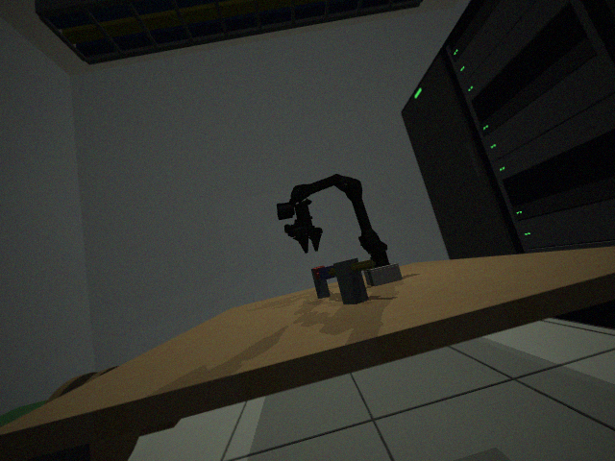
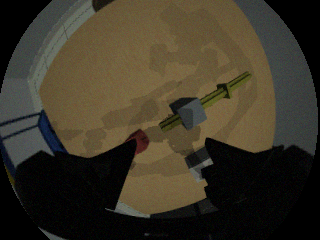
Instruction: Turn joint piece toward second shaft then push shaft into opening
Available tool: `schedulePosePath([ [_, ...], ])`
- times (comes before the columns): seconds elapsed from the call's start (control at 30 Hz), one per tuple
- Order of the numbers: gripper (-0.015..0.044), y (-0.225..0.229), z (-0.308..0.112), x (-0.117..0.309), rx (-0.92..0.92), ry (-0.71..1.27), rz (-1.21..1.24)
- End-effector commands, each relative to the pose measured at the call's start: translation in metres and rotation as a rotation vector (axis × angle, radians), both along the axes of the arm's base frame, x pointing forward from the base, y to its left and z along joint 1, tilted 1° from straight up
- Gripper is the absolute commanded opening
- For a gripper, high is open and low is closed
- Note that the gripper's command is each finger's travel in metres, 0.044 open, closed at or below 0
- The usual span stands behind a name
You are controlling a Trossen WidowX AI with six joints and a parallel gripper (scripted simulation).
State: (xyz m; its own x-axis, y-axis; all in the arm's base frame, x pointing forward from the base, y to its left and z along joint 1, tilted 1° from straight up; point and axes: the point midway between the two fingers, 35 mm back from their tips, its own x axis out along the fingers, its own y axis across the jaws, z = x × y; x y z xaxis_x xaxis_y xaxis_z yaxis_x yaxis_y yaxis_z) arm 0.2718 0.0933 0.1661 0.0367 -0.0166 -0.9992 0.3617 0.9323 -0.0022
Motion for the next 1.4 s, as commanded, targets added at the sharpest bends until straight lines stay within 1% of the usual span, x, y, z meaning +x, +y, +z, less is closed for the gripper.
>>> schedulePosePath([
  [0.0, 0.044, 0.0, -0.003, -0.001, -0.011, 0.001, -0.096],
  [1.03, 0.044, 0.003, -0.015, -0.001, -0.042, -0.077, -0.953],
  [1.2, 0.044, 0.003, -0.016, -0.001, -0.042, -0.079, -0.972],
  [1.37, 0.044, 0.004, -0.035, 0.002, -0.042, -0.079, -0.972],
])
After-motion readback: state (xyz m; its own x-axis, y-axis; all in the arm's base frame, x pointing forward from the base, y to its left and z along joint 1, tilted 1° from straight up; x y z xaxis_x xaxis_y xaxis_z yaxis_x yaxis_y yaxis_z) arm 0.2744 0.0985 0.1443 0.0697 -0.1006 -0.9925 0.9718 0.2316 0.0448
